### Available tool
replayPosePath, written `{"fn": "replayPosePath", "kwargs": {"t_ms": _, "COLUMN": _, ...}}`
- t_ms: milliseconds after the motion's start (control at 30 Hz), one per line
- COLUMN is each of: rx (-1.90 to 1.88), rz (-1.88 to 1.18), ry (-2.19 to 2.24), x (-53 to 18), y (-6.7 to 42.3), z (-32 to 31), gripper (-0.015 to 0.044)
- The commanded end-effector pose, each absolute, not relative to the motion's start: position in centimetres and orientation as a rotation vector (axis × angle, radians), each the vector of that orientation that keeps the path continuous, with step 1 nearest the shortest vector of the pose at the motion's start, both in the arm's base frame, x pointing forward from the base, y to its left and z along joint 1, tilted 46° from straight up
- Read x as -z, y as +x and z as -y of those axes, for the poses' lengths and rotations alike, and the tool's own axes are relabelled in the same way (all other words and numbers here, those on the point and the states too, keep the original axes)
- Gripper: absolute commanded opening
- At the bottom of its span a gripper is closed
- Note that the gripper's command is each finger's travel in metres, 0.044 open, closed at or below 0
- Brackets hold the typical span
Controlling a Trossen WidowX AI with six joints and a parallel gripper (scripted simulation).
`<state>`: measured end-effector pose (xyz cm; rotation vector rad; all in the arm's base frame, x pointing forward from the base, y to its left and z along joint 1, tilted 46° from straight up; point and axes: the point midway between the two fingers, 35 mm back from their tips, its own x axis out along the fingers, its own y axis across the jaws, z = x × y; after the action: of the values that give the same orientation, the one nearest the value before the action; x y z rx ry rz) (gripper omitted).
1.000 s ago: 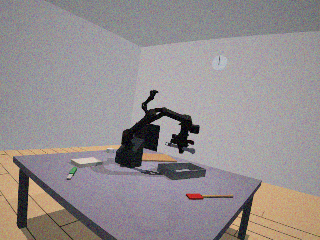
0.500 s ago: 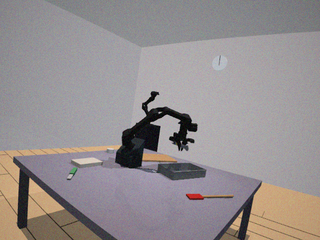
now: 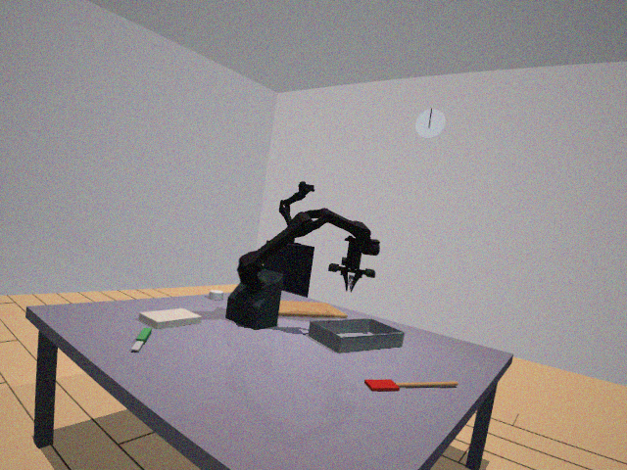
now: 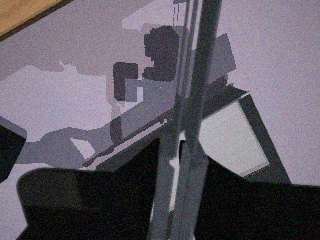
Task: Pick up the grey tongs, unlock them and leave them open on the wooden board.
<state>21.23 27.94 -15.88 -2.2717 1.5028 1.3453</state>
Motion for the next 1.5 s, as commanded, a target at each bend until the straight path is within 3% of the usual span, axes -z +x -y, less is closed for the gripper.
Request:
{"fn": "replayPosePath", "kwargs": {"t_ms": 0, "rx": -1.234, "rz": -1.520, "ry": -2.196, "x": 16.7, "y": 19.5, "z": -29.1, "gripper": -0.0150}}
{"fn": "replayPosePath", "kwargs": {"t_ms": 367, "rx": -0.946, "rz": -1.592, "ry": -2.019, "x": 19.2, "y": 14.9, "z": -30.1, "gripper": -0.0150}}
{"fn": "replayPosePath", "kwargs": {"t_ms": 800, "rx": -0.891, "rz": -1.599, "ry": -1.977, "x": 19.5, "y": 13.8, "z": -30.4, "gripper": -0.0150}}
{"fn": "replayPosePath", "kwargs": {"t_ms": 1467, "rx": -0.456, "rz": -1.626, "ry": -1.603, "x": 21.1, "y": 3.6, "z": -32.0, "gripper": -0.0150}}
